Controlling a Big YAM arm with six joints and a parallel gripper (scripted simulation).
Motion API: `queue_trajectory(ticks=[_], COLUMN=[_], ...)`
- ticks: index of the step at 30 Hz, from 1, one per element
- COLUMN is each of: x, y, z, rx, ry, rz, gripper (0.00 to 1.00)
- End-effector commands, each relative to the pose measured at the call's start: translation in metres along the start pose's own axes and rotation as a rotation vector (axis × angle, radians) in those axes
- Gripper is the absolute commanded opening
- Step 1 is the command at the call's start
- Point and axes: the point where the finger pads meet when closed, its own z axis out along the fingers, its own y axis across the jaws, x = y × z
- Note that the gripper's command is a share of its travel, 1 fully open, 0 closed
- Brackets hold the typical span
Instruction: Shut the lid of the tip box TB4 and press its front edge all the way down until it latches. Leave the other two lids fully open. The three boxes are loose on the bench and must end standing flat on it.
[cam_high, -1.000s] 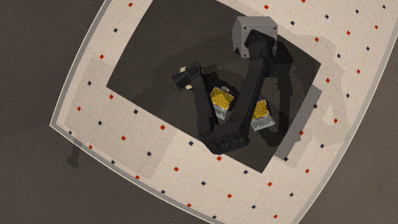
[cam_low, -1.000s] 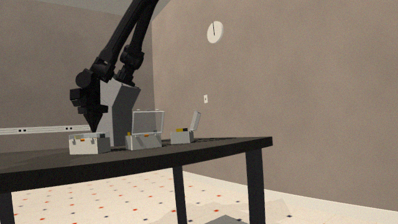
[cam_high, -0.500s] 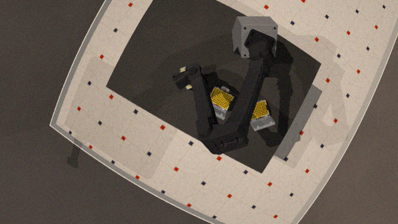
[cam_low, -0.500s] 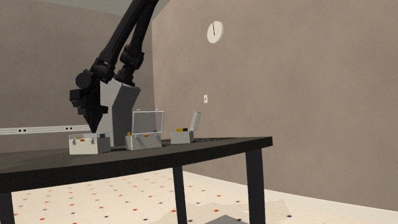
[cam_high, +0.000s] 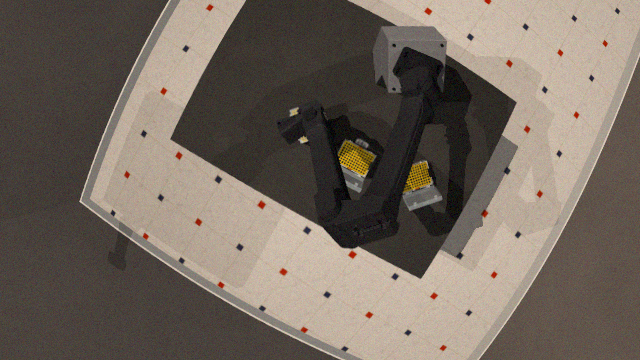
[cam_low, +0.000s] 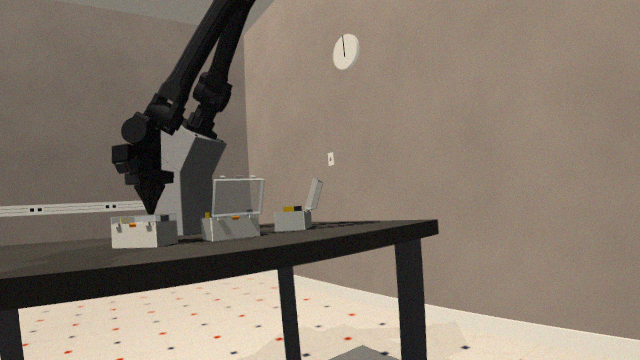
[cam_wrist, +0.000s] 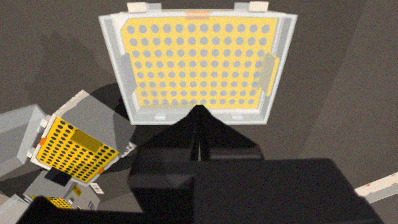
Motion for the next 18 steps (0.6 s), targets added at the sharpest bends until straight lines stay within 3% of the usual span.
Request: queue_trajectory(ticks=[1,6,18], x=[0.0027,-0.0043,0.0006], y=[0.0014,-0.0033,-0.0008], z=[-0.0006,-0.007,-0.0036], rx=[0.0,0.001,0.001], ry=[0.01,-0.008,0.0], rz=[-0.013,0.0,0.0], gripper=[0.0,0.0,0.0])
